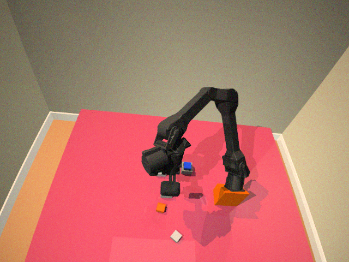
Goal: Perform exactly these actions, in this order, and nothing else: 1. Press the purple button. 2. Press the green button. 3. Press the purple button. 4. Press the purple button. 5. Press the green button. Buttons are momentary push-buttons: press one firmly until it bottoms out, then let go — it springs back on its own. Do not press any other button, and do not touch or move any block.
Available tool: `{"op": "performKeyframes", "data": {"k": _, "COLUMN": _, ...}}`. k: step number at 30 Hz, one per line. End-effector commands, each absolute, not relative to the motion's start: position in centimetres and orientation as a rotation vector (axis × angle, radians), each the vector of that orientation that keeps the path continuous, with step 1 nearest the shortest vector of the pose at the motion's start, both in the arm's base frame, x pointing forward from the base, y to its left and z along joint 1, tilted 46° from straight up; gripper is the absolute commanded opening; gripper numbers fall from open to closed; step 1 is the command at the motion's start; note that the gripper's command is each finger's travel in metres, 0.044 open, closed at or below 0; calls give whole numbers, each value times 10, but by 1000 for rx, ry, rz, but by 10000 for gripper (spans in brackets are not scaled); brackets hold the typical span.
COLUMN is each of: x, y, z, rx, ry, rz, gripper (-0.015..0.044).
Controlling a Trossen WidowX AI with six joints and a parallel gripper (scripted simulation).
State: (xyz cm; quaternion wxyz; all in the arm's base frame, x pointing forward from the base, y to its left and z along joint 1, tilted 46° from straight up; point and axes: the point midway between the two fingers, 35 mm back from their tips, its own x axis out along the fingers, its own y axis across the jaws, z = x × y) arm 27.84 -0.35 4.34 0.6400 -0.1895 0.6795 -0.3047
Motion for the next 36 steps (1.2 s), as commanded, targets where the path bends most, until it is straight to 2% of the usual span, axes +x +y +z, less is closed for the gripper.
{"op": "performKeyframes", "data": {"k": 1, "x": 269, "y": -11, "z": 48, "rx": -492, "ry": 1551, "rz": -752, "gripper": 400}}
{"op": "performKeyframes", "data": {"k": 4, "x": 269, "y": -11, "z": 48, "rx": -492, "ry": 1551, "rz": -752, "gripper": 400}}
{"op": "performKeyframes", "data": {"k": 10, "x": 262, "y": -53, "z": 6, "rx": -493, "ry": 1549, "rz": -753, "gripper": 242}}
{"op": "performKeyframes", "data": {"k": 18, "x": 261, "y": -55, "z": 5, "rx": -494, "ry": 1549, "rz": -754, "gripper": 32}}
{"op": "performKeyframes", "data": {"k": 19, "x": 261, "y": -55, "z": 5, "rx": -494, "ry": 1549, "rz": -754, "gripper": 20}}
{"op": "performKeyframes", "data": {"k": 36, "x": 260, "y": -64, "z": -5, "rx": -494, "ry": 1549, "rz": -754, "gripper": 20}}
